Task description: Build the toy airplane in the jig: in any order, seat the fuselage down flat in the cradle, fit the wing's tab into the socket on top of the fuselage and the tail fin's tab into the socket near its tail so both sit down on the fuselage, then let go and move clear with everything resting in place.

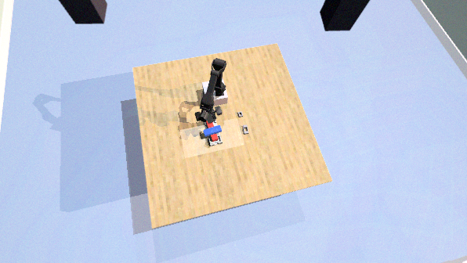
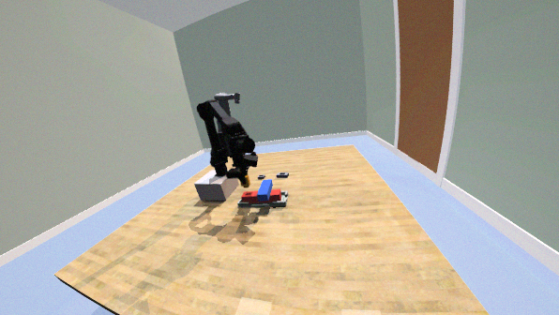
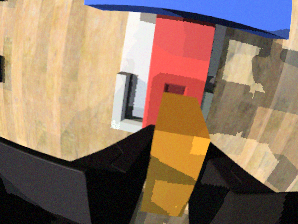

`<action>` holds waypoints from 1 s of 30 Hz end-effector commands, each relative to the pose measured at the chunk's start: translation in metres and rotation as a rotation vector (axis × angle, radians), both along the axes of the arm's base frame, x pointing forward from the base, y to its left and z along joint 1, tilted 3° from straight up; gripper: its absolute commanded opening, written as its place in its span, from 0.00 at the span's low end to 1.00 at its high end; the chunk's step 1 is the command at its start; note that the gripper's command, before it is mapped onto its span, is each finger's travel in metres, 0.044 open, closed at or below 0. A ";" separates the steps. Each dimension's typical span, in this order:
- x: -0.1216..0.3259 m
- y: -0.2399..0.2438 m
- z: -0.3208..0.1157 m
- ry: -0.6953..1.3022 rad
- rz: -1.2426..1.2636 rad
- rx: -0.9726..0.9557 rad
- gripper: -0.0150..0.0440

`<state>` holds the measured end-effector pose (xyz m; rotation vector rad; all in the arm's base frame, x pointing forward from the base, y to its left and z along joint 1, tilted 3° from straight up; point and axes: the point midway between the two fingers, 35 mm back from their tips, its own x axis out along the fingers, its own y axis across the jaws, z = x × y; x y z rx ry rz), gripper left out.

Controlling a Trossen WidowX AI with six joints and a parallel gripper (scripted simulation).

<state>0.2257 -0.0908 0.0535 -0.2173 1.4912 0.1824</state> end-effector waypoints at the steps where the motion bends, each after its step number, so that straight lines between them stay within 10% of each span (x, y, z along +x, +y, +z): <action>1: -0.001 0.000 -0.001 0.003 0.006 0.003 0.37; 30: 0.000 0.000 -0.013 0.003 0.006 0.003 0.37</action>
